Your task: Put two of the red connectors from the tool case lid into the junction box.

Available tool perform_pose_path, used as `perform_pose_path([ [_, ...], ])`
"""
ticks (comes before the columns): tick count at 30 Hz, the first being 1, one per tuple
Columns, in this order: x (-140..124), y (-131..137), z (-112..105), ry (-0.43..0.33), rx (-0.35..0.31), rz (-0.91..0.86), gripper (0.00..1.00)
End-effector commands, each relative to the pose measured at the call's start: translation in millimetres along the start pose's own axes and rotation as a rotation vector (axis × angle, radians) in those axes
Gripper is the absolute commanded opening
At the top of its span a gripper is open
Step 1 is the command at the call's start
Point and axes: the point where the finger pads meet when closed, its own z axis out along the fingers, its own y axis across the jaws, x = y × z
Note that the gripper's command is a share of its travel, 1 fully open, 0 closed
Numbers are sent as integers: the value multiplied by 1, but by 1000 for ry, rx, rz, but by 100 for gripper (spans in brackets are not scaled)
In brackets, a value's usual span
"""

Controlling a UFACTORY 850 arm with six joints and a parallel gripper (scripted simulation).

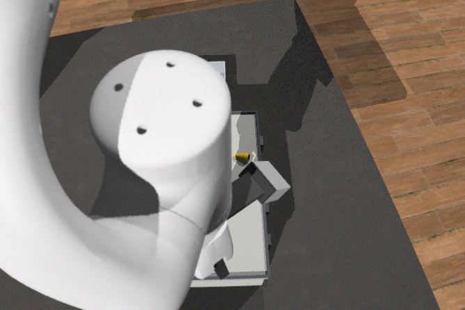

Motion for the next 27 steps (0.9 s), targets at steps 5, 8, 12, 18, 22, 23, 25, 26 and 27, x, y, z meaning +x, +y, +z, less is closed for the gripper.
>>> perform_pose_path([
  [5, 1, 1, -2, 2, -3, 0, 2],
  [8, 1, 1, -2, 2, -3, 0, 2],
  [12, 2, 0, -2, 2, -3, 0, 2],
  [18, 6, -7, -2, 2, -3, 0, 2],
  [22, 13, -17, -2, 2, -3, 0, 2],
  [23, 15, -20, -2, 2, -3, 0, 2],
  [25, 20, -27, -2, 2, -3, 0, 2],
  [26, 22, -31, -2, 2, -3, 0, 2],
  [27, 25, -35, -2, 2, -3, 0, 2],
])
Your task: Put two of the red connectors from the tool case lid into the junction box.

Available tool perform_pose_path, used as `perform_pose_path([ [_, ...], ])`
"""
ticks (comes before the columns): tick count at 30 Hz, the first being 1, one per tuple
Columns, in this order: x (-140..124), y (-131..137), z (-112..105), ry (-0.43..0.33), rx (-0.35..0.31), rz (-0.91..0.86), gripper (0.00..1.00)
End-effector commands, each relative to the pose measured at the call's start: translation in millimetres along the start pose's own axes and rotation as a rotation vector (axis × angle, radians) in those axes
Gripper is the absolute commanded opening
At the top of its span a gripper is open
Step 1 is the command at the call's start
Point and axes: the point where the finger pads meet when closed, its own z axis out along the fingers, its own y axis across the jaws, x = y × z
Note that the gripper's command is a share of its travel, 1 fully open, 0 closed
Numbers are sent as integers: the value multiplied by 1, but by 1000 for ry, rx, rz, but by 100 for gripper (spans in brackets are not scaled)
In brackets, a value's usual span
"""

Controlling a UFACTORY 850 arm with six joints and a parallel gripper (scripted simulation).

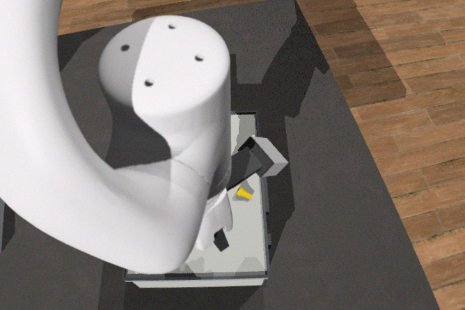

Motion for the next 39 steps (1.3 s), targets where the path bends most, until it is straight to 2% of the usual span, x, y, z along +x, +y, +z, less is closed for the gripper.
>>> perform_pose_path([
  [1, 7, -9, -1, 1, -2, 0, 2],
  [7, 24, -33, -1, 1, -2, 0, 2],
  [17, 67, -97, -1, 1, -2, 0, 2],
  [19, 67, -97, -1, 1, -2, 0, 2],
  [34, 141, -207, -1, 1, -2, 0, 2],
  [36, 141, -207, -1, 1, -2, 0, 2],
  [39, 155, -227, -1, 1, -2, 0, 2],
])
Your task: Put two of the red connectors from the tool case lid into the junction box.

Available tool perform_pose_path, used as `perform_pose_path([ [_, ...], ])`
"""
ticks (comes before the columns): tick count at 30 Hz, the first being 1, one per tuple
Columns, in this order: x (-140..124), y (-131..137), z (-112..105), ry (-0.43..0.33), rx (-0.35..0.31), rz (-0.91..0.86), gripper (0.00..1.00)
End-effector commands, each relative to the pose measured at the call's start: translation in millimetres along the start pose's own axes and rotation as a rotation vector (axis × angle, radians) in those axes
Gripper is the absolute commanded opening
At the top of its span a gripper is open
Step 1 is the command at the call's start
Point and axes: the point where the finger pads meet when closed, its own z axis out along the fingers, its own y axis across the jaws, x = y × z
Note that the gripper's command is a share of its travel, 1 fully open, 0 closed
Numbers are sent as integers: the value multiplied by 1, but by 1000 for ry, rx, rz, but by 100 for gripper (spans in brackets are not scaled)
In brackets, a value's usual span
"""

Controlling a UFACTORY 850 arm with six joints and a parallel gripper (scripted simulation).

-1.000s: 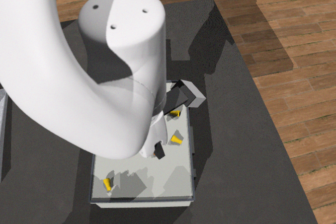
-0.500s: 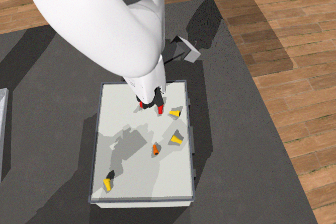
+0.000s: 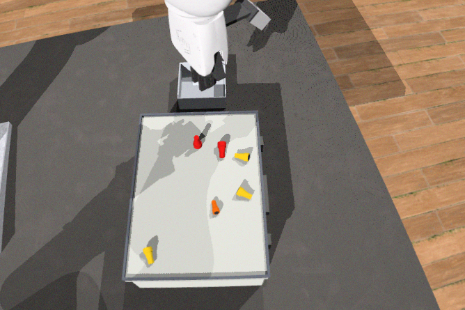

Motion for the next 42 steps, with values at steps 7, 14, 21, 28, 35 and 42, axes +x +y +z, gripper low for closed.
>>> perform_pose_path([
  [7, 39, -56, -1, 1, -2, 0, 2],
  [14, 54, -78, -1, 1, -2, 0, 2],
  [21, 66, -95, -1, 1, -2, 0, 2],
  [28, 69, -100, -1, 1, -2, 0, 2],
  [35, 69, -100, -1, 1, -2, 0, 2],
  [42, 69, -100, 0, 1, -2, 0, 2],
])
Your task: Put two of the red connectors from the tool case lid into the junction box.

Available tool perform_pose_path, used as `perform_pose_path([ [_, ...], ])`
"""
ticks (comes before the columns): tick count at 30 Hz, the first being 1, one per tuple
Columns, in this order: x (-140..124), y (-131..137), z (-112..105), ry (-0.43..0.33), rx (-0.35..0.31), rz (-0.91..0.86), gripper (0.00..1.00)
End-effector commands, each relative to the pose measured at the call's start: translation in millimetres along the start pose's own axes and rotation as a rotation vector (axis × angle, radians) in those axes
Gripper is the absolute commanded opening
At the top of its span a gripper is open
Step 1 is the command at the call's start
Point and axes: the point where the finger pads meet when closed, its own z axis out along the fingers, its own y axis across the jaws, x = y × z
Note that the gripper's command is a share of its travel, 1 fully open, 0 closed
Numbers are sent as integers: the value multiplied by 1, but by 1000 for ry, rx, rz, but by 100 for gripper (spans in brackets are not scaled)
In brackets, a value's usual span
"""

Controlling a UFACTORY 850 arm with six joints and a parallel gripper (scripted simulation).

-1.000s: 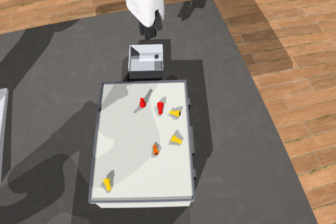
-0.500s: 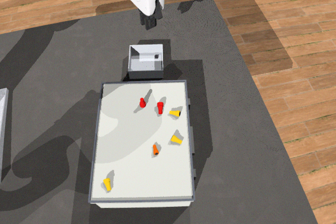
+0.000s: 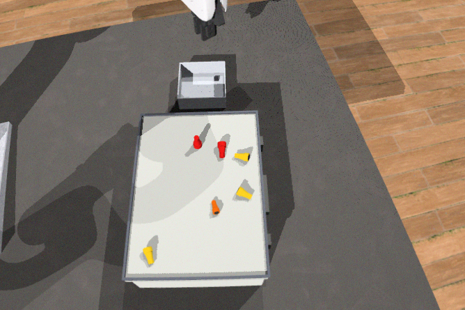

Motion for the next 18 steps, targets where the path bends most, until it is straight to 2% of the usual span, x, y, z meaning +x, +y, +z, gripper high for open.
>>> perform_pose_path([
  [1, 1, 0, 2, 2, 0, 0, 2],
  [6, 1, 0, 12, 2, 0, 0, 2],
  [8, 1, 0, 24, 2, 0, 0, 2],
  [18, 1, 0, 112, 2, 0, 0, 2],
])
